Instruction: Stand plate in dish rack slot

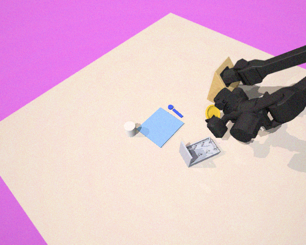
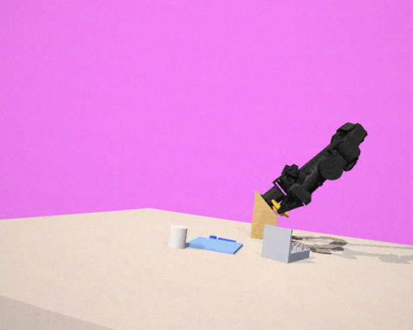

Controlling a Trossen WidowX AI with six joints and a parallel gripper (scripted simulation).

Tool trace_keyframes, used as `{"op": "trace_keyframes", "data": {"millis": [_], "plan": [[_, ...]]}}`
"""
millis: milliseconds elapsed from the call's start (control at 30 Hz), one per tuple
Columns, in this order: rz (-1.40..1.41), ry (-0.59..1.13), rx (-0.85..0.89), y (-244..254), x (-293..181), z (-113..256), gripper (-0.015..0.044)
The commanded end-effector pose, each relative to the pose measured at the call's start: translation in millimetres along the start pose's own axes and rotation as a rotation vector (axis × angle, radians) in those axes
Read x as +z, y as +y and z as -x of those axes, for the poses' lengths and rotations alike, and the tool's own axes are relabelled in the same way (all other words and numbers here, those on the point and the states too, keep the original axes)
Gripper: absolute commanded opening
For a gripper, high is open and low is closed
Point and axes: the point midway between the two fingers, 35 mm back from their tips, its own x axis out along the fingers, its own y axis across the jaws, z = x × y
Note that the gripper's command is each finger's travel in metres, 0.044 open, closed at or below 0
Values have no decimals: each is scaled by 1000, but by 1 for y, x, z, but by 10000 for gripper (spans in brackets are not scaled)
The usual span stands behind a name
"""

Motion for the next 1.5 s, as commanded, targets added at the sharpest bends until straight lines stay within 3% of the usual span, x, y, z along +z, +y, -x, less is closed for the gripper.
{"op": "trace_keyframes", "data": {"millis": [0,767,1467], "plan": [[51,-90,50,3,0,-6,0],[292,-462,349,22,-13,-21,0],[418,-680,729,26,-41,-10,0]]}}
